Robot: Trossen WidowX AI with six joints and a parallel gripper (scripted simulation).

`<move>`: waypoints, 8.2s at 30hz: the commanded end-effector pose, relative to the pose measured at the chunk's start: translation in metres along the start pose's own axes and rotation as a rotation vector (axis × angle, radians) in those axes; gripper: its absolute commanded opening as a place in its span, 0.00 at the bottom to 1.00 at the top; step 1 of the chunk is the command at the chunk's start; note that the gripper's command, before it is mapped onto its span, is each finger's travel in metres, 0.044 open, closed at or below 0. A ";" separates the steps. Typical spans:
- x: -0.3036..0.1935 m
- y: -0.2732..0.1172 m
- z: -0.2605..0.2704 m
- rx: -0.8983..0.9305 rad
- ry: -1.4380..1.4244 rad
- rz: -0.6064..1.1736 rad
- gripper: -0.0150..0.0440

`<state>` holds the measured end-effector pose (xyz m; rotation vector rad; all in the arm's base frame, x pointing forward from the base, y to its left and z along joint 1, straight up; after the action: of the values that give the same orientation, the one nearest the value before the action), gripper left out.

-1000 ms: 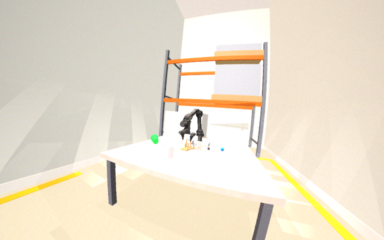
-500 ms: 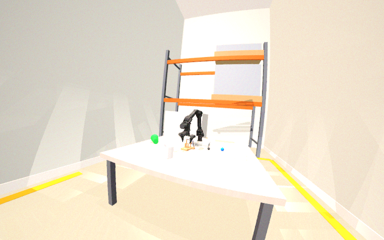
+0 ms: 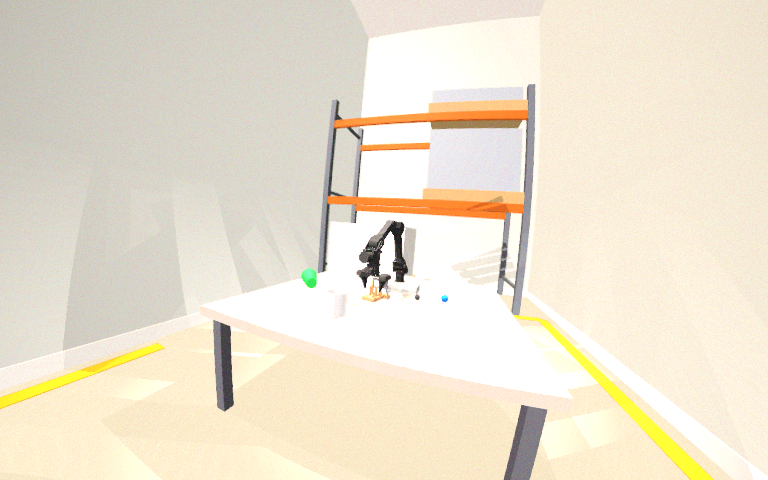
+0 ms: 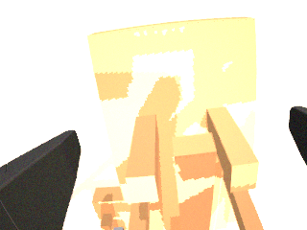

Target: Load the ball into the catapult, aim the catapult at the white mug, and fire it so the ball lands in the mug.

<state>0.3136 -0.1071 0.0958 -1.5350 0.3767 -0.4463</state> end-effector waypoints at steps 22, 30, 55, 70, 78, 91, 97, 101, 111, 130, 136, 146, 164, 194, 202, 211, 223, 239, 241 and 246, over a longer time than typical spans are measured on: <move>-0.001 0.013 0.000 -0.001 0.000 0.004 0.47; 0.000 -0.011 0.000 0.000 0.000 0.003 0.28; 0.001 -0.006 0.000 0.000 -0.001 0.008 0.25; 0.000 0.012 0.000 -0.001 -0.001 0.010 0.25; 0.000 0.012 0.000 -0.001 -0.001 0.010 0.39; 0.002 0.001 0.001 -0.001 -0.001 0.009 0.97; 0.002 -0.086 0.001 0.000 0.000 0.008 1.00; 0.005 -0.075 0.001 0.004 0.000 -0.011 1.00; 0.000 -0.131 0.000 0.007 0.000 -0.027 1.00; -0.143 -0.040 0.150 0.019 -0.158 0.014 0.76; -0.205 -0.019 0.160 0.019 -0.226 0.027 0.76; -0.207 -0.009 0.158 0.019 -0.226 0.027 0.76; -0.207 0.017 0.159 0.019 -0.226 0.027 0.76; -0.207 0.028 0.160 0.019 -0.226 0.027 0.25; -0.201 -0.015 0.168 0.020 -0.226 0.027 0.25; -0.200 -0.066 0.168 0.020 -0.226 0.026 0.25; -0.193 -0.090 0.159 0.010 -0.226 0.034 0.25; -0.145 -0.074 0.111 -0.059 -0.170 0.109 0.25; -0.140 -0.071 0.103 -0.066 -0.136 0.119 0.25; -0.131 -0.067 0.087 -0.080 -0.090 0.146 0.25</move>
<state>0.2429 0.0475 0.1626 -1.5848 0.3930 -0.2565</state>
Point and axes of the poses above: the point midway between the two fingers, 35 mm back from their tips, its own y axis out along the fingers, its own z axis across the jaws, x = y × z, the point moved 5 cm from there along -y, back along the fingers, and after that the axes turned 11 degrees about y, right-handed, at the moved point
